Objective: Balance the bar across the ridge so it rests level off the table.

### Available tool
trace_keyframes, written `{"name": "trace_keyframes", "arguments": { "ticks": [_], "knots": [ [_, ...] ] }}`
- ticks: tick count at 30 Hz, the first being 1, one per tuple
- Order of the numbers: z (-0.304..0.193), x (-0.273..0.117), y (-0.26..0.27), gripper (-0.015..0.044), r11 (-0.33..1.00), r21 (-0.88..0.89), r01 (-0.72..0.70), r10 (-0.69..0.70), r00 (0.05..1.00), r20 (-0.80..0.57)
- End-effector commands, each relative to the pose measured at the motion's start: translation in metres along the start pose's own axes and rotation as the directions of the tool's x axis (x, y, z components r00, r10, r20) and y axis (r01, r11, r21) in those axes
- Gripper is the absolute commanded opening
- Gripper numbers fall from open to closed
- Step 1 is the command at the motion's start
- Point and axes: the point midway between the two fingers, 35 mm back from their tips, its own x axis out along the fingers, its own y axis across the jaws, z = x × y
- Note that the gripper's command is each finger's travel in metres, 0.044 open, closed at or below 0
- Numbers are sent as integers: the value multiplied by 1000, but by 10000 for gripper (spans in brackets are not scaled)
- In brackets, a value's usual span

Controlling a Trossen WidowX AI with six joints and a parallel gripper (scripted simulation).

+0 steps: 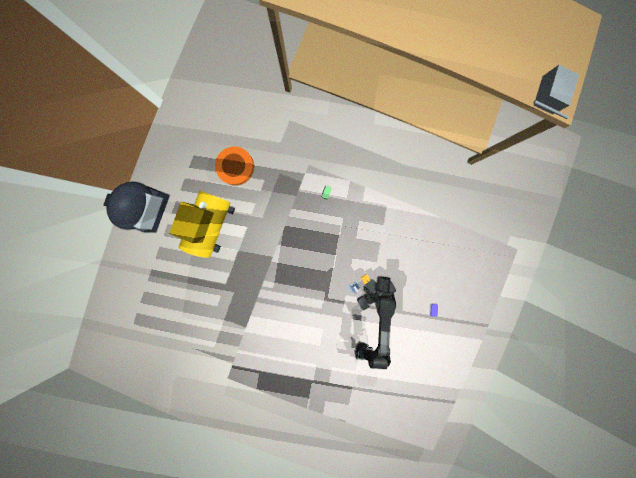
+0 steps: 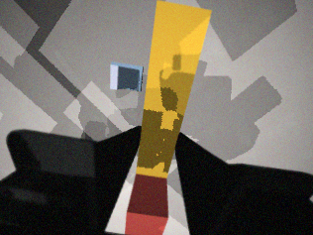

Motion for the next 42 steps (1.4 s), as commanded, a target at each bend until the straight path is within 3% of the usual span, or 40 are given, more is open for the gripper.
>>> {"name": "trace_keyframes", "arguments": {
  "ticks": [1,11,23,36,42],
  "knots": [
    [9,-3,5,0,986,-165,1,0,1000,10],
    [26,-3,22,0,846,-534,4,2,1000,11],
    [44,-3,50,0,507,-862,8,5,1000,13],
    [47,-3,89,0,37,-999,13,9,1000,13],
    [45,-2,93,0,-1,-1000,13,9,1000,13]
  ]
}}
